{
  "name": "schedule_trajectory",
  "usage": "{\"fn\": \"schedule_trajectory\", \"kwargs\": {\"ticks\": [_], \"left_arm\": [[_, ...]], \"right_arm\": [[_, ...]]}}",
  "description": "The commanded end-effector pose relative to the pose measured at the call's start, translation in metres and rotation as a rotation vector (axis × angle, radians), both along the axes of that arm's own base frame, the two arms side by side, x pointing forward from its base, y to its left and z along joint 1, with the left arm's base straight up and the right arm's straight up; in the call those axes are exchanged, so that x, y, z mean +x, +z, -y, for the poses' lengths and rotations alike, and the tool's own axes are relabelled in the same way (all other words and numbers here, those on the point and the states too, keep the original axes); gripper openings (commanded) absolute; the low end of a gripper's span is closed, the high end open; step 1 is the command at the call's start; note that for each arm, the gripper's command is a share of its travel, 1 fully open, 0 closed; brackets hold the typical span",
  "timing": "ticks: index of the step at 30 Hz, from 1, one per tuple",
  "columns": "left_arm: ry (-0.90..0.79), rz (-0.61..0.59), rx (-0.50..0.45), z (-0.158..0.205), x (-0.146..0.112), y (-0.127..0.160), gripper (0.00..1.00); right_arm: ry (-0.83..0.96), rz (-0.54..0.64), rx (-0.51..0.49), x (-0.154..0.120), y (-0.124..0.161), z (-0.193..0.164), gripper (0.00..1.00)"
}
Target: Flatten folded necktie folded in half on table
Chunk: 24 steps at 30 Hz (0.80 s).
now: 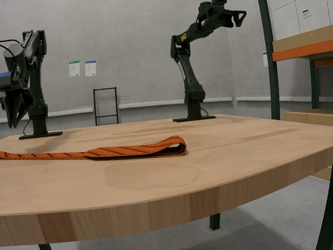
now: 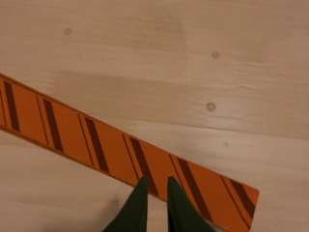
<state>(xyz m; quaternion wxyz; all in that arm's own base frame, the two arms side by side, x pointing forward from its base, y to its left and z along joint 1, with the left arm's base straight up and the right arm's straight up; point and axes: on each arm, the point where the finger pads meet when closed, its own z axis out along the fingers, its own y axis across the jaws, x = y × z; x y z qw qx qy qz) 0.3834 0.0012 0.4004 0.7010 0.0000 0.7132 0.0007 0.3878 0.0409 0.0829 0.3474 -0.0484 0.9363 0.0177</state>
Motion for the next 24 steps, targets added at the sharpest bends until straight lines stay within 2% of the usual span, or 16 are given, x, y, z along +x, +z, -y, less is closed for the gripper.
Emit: {"fn": "schedule_trajectory", "kwargs": {"ticks": [1,6,24], "left_arm": [[0.0,0.0,0.0,0.0,0.0,0.0,1.0],[0.0,0.0,0.0,0.0,0.0,0.0,1.0],[0.0,0.0,0.0,0.0,0.0,0.0,1.0]], "right_arm": [[0.017,-0.005,0.0,0.0026,-0.003,-0.0064,0.1],[0.018,-0.012,-0.001,0.0027,-0.0059,-0.0068,0.04],[0.018,-0.012,-0.001,0.0027,-0.0059,-0.0068,0.04]]}}
